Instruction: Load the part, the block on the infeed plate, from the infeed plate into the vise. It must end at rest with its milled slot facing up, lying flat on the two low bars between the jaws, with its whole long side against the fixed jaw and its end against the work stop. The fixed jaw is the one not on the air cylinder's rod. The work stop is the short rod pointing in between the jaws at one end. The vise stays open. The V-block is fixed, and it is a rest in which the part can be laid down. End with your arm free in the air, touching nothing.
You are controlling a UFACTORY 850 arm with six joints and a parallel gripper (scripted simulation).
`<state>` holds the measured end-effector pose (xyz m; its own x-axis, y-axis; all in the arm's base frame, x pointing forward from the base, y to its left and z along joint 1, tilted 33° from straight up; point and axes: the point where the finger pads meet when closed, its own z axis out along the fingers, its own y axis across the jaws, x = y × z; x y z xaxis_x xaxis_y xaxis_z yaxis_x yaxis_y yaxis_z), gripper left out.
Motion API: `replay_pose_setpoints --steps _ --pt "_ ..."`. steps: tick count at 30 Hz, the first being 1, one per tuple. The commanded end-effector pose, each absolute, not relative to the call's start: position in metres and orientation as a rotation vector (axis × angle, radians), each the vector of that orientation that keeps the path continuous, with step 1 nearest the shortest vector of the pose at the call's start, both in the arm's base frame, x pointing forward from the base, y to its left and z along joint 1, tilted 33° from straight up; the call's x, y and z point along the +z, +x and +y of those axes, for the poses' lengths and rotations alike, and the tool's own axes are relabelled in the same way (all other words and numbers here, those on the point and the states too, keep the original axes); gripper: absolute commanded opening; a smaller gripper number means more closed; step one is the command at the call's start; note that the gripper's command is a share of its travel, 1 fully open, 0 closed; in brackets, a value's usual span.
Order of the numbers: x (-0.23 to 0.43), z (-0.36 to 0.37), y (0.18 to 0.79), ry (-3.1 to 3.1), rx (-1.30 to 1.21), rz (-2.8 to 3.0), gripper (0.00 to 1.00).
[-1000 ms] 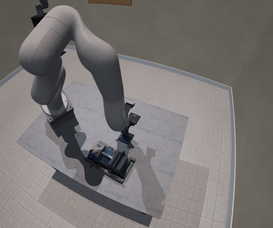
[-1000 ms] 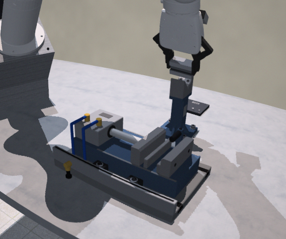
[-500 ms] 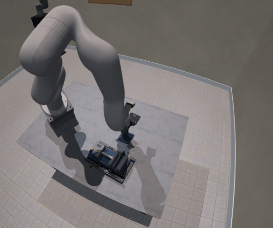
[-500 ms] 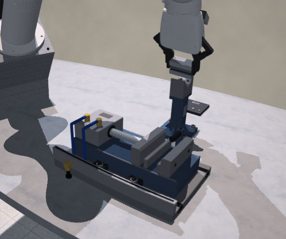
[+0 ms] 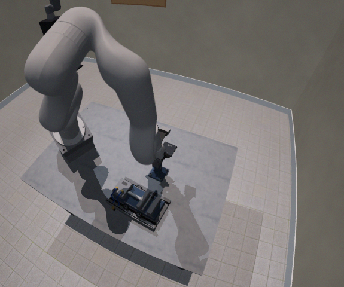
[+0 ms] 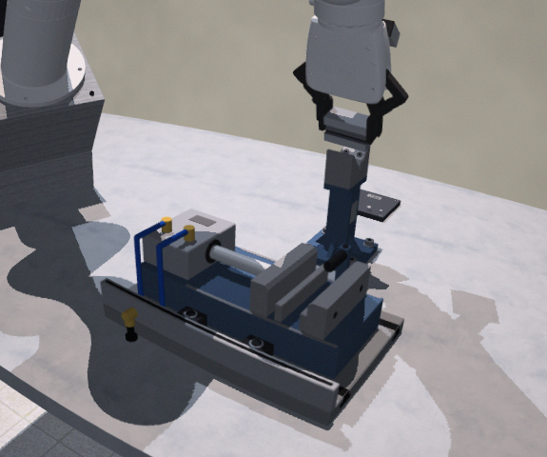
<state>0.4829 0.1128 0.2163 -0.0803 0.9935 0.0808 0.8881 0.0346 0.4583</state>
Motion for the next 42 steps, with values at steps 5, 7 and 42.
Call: replay_pose_setpoints --steps 5,7,42 --pt "0.2168 0.1134 0.4832 1.877 0.459 1.915 0.0" --pt "0.2168 0.1134 0.4832 1.877 0.459 1.915 0.0" --pt "0.2167 0.1137 0.4831 1.873 0.422 1.893 0.0"
